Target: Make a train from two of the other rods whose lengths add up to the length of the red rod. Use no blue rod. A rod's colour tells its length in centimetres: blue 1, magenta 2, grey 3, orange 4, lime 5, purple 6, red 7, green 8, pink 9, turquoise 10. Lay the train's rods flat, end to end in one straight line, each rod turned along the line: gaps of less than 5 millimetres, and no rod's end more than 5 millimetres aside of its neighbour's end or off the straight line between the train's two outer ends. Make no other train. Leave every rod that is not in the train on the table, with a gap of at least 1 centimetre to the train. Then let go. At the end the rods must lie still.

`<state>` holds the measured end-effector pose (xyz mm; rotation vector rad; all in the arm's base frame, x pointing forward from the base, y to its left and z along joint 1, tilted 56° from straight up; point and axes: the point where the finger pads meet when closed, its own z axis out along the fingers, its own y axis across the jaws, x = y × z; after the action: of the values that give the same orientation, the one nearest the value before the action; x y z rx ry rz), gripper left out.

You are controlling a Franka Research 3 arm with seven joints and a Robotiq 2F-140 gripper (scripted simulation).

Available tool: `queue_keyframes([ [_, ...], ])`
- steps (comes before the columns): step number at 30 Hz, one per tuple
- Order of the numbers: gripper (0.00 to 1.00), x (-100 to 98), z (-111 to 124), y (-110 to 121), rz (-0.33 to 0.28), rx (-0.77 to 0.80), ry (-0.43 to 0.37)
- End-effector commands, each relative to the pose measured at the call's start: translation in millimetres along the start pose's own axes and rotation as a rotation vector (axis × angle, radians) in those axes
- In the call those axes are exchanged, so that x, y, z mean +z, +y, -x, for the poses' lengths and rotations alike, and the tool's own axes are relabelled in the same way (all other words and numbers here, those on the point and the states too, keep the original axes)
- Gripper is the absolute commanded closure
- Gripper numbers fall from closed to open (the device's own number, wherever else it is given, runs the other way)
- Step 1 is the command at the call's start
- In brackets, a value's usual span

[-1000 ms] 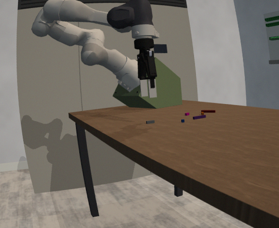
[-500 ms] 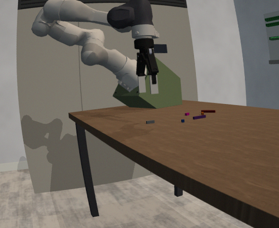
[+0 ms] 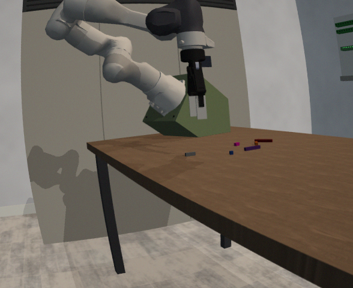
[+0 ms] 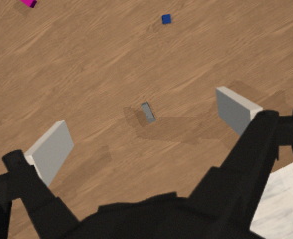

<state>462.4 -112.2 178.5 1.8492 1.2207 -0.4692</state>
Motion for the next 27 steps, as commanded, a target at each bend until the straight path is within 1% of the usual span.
queue_keyframes([
  [1, 0.00, -2.1, -11, -1, 0.008, 0.167, 0.008],
  [7, 0.00, -1.6, -22, -2, 0.007, 0.254, 0.010],
  [9, 0.00, -1.6, -22, -2, 0.007, 0.254, 0.010],
  [10, 0.00, -1.3, -26, -3, 0.006, 0.292, 0.010],
  [24, 0.00, 0.2, -51, -8, 0.004, 0.493, 0.012],
  [26, 0.00, 0.2, -51, -8, 0.004, 0.493, 0.012],
  [27, 0.00, 0.5, -56, -9, 0.004, 0.532, 0.012],
])
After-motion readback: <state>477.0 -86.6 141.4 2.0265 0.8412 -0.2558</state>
